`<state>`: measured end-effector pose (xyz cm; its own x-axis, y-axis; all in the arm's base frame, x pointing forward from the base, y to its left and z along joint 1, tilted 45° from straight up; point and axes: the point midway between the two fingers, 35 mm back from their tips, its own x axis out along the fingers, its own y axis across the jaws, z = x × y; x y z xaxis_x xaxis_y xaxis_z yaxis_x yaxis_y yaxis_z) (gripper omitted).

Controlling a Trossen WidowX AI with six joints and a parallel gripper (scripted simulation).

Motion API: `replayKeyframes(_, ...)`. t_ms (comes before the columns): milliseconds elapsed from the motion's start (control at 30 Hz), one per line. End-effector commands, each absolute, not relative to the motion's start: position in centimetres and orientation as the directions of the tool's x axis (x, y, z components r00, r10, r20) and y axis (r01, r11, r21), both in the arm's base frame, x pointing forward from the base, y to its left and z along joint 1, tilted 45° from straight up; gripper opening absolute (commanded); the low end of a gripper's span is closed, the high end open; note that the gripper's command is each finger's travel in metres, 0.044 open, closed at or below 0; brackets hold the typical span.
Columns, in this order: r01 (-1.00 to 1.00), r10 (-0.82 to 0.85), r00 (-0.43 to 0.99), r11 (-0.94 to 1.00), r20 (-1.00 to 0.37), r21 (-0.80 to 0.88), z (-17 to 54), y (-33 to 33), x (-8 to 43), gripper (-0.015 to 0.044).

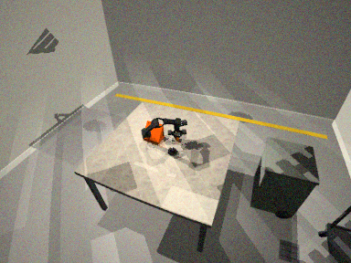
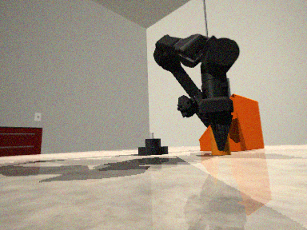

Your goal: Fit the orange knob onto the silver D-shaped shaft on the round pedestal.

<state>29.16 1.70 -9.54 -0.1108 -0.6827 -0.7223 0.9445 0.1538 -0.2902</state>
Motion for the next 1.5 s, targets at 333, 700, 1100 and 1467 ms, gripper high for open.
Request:
replayKeyframes(333,0.945,-0.683,-0.112,0.153,-0.722,-0.29,-9.5,1.7,29.2,0.024)
replayKeyframes(700,0.945,-0.682,-0.111,0.153,-0.723,-0.29,-9.3,1.9,29.2,0.0266)
replayKeyframes(1100,0.943,-0.684,-0.107,0.161,-0.722,-0.292,-3.7,7.3,30.0,0.044)
replayKeyframes(1467,0.943,-0.684,-0.107,0.161,-0.721,-0.292,-5.1,5.9,29.8,0.044)
